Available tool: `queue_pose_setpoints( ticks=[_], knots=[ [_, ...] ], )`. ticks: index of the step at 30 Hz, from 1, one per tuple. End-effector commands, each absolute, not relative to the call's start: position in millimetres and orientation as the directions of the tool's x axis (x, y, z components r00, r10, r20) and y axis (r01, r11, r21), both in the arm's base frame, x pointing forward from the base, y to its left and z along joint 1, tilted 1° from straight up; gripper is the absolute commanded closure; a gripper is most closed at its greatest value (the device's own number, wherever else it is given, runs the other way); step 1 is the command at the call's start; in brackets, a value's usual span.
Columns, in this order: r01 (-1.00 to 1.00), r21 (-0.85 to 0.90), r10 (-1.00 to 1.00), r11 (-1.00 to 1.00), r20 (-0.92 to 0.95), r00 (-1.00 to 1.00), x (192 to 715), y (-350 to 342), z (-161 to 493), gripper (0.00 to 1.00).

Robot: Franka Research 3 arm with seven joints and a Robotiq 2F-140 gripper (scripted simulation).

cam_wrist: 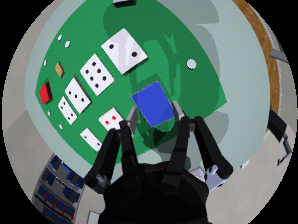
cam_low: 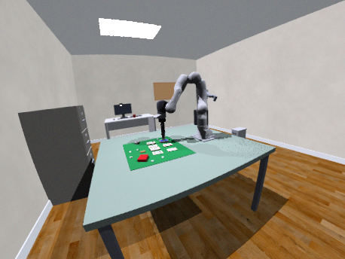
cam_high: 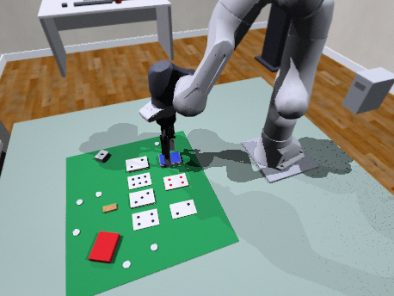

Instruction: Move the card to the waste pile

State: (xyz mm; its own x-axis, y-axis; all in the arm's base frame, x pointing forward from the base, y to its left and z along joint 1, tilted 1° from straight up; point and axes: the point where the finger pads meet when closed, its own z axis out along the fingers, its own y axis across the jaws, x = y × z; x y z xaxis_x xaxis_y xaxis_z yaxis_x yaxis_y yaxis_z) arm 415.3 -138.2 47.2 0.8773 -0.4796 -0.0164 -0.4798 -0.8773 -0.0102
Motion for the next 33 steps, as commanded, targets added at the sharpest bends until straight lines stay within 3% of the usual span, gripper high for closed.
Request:
queue_pose_setpoints(
  ticks=[1, 33],
  knots=[
    [-0.220, -0.015, -0.220, -0.975, -0.003, 0.976, 416.5, -138.8, 48.1, 0.50],
    [-0.163, -0.015, -0.163, -0.987, 0.000, 0.987, 416.5, -138.8, 48.1, 0.50]
  ],
)
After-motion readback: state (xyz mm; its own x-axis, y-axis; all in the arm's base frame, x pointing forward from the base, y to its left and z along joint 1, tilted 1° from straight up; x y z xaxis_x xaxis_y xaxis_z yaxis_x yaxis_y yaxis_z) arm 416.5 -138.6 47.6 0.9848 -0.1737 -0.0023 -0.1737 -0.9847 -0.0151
